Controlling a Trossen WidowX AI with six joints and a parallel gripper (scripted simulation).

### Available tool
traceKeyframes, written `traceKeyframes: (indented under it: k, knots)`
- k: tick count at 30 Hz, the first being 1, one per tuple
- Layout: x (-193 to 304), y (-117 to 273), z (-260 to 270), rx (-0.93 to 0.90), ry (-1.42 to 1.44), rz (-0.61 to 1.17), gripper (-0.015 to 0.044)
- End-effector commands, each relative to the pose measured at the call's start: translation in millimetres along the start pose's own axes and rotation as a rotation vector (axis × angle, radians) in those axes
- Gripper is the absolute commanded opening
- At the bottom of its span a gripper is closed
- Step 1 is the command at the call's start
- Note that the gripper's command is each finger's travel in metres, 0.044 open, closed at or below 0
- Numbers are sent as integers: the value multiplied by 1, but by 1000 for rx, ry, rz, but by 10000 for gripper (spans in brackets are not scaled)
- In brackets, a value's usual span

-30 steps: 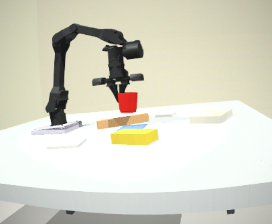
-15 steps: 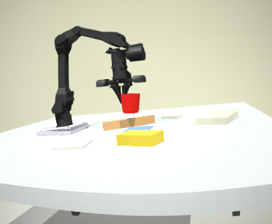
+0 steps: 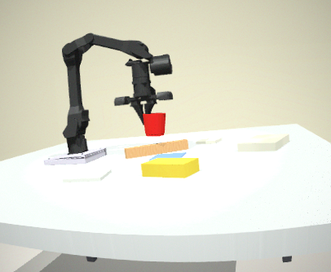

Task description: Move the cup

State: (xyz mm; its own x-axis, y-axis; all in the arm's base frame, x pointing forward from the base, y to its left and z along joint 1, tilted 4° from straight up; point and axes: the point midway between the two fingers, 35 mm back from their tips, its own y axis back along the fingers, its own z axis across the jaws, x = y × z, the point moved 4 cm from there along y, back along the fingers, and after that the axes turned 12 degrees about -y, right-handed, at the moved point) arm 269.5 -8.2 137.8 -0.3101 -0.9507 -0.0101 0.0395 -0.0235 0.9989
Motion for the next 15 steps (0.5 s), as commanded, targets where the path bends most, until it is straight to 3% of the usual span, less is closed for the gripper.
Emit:
traceKeyframes:
  k: [1, 15]
  knots:
    - [-7, 1, 10, 0, -3, -6, 0]
    - [-27, 2, 31, -2, -3, -8, 0]
